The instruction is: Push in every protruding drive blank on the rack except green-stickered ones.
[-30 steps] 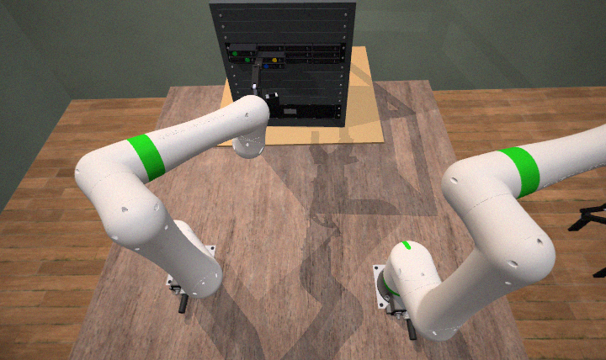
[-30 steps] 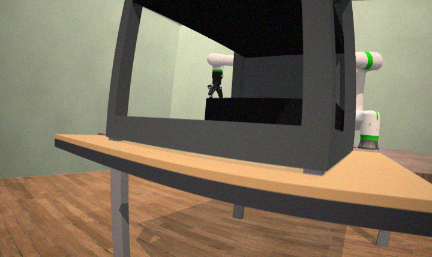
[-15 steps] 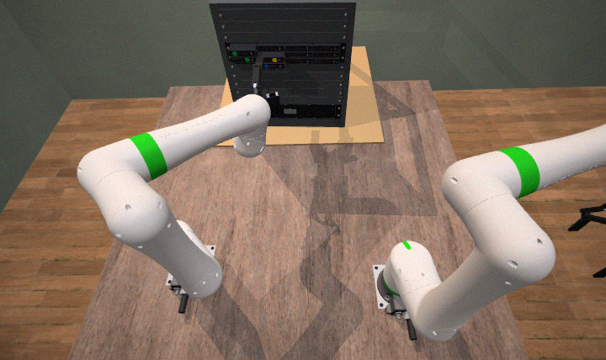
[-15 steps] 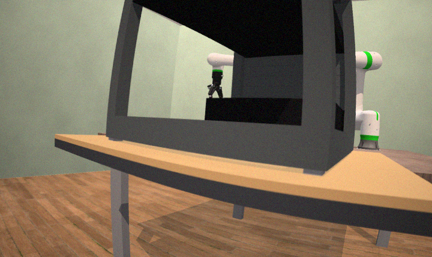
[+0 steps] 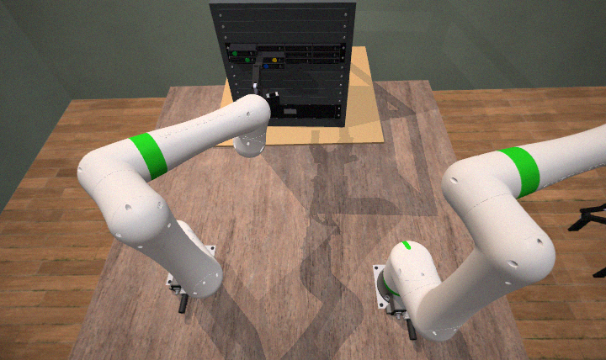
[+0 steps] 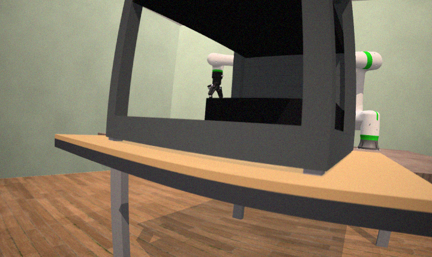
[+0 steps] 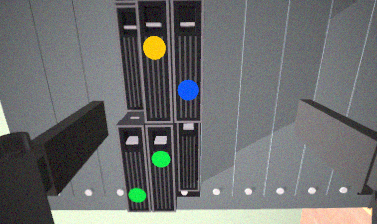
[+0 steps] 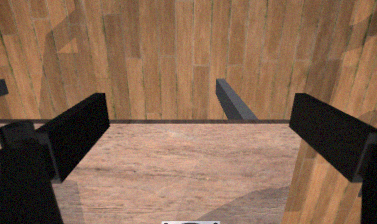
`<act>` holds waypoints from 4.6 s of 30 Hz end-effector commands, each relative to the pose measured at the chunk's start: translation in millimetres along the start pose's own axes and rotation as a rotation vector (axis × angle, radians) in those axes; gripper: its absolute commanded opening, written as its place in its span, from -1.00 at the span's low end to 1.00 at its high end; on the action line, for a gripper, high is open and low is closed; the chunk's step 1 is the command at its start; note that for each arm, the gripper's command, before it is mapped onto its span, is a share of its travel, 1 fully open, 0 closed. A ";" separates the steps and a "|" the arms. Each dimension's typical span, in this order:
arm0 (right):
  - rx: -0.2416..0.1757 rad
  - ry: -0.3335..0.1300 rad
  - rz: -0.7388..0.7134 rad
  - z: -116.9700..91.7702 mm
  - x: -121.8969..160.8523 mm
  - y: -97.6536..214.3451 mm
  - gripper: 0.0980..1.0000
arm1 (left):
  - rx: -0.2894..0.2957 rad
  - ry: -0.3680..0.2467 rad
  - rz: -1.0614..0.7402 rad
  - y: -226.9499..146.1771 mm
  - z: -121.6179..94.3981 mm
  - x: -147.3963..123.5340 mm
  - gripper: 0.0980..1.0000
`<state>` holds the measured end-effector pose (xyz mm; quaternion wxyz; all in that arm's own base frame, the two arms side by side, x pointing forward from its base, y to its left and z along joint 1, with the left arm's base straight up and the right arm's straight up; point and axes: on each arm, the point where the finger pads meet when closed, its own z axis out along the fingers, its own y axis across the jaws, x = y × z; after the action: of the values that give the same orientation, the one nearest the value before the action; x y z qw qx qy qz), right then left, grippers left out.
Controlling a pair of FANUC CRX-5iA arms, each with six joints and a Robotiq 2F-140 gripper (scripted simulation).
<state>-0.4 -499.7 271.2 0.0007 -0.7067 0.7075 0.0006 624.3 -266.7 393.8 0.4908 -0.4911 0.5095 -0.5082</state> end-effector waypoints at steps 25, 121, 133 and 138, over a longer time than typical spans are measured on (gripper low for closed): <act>0.000 0.002 0.000 -0.8 0.3 0.1 1.00 | 0.002 0.000 -0.001 -1.3 0.1 0.0 1.00; 0.000 0.002 0.000 -0.8 0.3 0.1 1.00 | 0.002 0.000 -0.001 -30.2 0.1 37.1 1.00; 0.000 0.002 0.000 -0.8 0.3 0.1 1.00 | 0.002 0.000 -0.001 -30.2 0.1 37.1 1.00; 0.000 0.002 0.000 -0.8 0.3 0.1 1.00 | 0.002 0.000 -0.001 -30.2 0.1 37.1 1.00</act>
<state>-0.4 -499.7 271.2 0.0007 -0.7067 0.7075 0.0006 623.0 -303.9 422.6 0.4908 -0.4911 0.5096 -0.5082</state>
